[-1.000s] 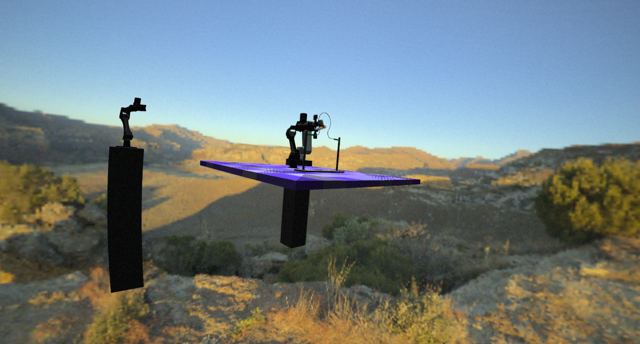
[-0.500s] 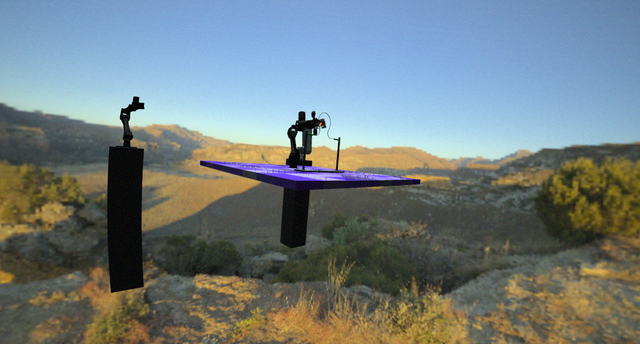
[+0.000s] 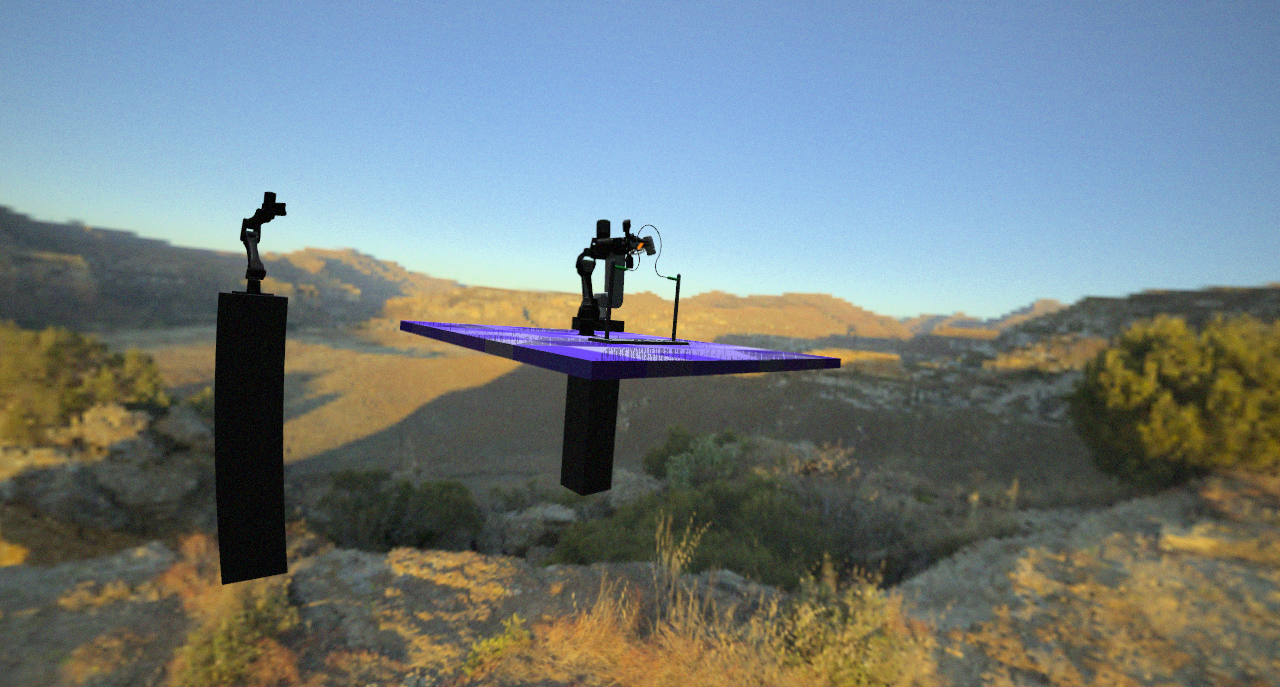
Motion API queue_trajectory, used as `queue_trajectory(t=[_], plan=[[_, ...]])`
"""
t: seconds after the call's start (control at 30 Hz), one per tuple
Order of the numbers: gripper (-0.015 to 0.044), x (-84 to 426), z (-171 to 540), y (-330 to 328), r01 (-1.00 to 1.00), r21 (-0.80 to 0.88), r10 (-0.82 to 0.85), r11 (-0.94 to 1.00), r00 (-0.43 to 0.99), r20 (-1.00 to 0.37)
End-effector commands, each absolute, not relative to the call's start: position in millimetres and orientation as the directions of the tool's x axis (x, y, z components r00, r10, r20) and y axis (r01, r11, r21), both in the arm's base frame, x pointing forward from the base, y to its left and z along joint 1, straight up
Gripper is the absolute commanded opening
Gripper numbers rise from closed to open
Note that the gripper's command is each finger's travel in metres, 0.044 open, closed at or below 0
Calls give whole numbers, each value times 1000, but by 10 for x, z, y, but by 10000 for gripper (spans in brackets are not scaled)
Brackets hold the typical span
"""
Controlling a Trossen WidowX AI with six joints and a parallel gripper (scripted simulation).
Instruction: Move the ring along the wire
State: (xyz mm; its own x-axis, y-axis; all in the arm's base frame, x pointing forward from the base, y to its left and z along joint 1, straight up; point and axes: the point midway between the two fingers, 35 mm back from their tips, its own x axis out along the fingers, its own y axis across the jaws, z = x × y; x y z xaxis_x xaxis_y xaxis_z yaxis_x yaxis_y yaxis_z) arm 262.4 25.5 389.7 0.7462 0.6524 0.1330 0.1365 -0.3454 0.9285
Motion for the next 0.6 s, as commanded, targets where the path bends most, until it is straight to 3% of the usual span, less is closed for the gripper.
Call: queue_trajectory(t=[0.0,0.57], plan=[[-150,2614,3934,263,123,943,659,-310,742,120],[-150,2612,3897,278,110,975,669,-191,742,47]])
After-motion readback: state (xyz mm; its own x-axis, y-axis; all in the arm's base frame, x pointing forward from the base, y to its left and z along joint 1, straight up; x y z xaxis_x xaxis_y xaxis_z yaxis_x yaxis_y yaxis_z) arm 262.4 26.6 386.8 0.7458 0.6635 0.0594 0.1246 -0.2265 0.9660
